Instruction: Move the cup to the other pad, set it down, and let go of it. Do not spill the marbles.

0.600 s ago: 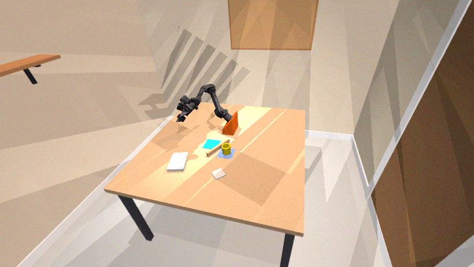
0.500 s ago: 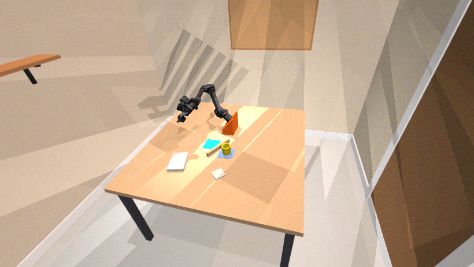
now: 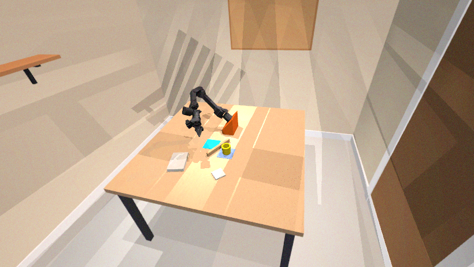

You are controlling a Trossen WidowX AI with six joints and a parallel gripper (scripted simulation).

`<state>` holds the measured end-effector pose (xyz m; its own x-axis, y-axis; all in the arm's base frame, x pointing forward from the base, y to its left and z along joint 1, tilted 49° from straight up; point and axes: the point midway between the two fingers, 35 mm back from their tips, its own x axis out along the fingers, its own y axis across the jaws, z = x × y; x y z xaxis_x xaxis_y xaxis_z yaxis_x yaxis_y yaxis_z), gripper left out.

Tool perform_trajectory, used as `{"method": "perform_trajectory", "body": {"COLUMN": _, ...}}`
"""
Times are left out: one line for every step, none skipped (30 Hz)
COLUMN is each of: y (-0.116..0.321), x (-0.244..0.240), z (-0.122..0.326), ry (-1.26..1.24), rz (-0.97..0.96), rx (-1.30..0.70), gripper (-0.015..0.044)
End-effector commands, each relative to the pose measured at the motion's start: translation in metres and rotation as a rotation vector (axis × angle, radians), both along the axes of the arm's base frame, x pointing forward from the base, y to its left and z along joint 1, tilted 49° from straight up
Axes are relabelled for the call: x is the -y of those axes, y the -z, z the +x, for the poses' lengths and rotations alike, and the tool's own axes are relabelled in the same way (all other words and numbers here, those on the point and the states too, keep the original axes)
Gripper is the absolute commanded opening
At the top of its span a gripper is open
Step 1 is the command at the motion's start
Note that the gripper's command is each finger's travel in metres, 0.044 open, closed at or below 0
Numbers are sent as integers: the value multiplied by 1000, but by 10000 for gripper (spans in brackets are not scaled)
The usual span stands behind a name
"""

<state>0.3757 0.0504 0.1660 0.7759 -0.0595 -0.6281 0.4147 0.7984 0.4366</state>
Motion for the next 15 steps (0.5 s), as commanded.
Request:
{"method": "perform_trajectory", "body": {"y": 70, "x": -26, "z": -8, "ry": 252, "rz": 72, "rx": -272, "gripper": 167}}
{"method": "perform_trajectory", "body": {"y": 79, "x": -29, "z": -11, "ry": 293, "rz": 71, "rx": -304, "gripper": 167}}
{"method": "perform_trajectory", "body": {"y": 89, "x": -32, "z": -14, "ry": 335, "rz": 67, "rx": -333, "gripper": 167}}
{"method": "perform_trajectory", "body": {"y": 98, "x": -34, "z": -18, "ry": 378, "rz": 60, "rx": -361, "gripper": 167}}
{"method": "perform_trajectory", "body": {"y": 107, "x": -37, "z": -22, "ry": 422, "rz": 51, "rx": -385, "gripper": 167}}
{"method": "perform_trajectory", "body": {"y": 115, "x": -39, "z": -26, "ry": 466, "rz": 38, "rx": -407, "gripper": 167}}
{"method": "perform_trajectory", "body": {"y": 123, "x": -41, "z": -30, "ry": 510, "rz": 23, "rx": -426, "gripper": 167}}
{"method": "perform_trajectory", "body": {"y": 131, "x": -43, "z": -35, "ry": 555, "rz": 5, "rx": -441, "gripper": 167}}
{"method": "perform_trajectory", "body": {"y": 139, "x": -44, "z": -40, "ry": 599, "rz": -15, "rx": -453, "gripper": 167}}
{"method": "perform_trajectory", "body": {"y": 146, "x": -46, "z": -45, "ry": 643, "rz": -38, "rx": -461, "gripper": 167}}
{"method": "perform_trajectory", "body": {"y": 153, "x": -47, "z": -49, "ry": 686, "rz": -63, "rx": -465, "gripper": 167}}
{"method": "perform_trajectory", "body": {"y": 160, "x": -48, "z": -54, "ry": 728, "rz": -90, "rx": -465, "gripper": 167}}
{"method": "perform_trajectory", "body": {"y": 166, "x": -50, "z": -59, "ry": 771, "rz": -120, "rx": -460, "gripper": 167}}
{"method": "perform_trajectory", "body": {"y": 172, "x": -51, "z": -64, "ry": 812, "rz": -153, "rx": -450, "gripper": 167}}
{"method": "perform_trajectory", "body": {"y": 178, "x": -51, "z": -68, "ry": 851, "rz": -186, "rx": -436, "gripper": 167}}
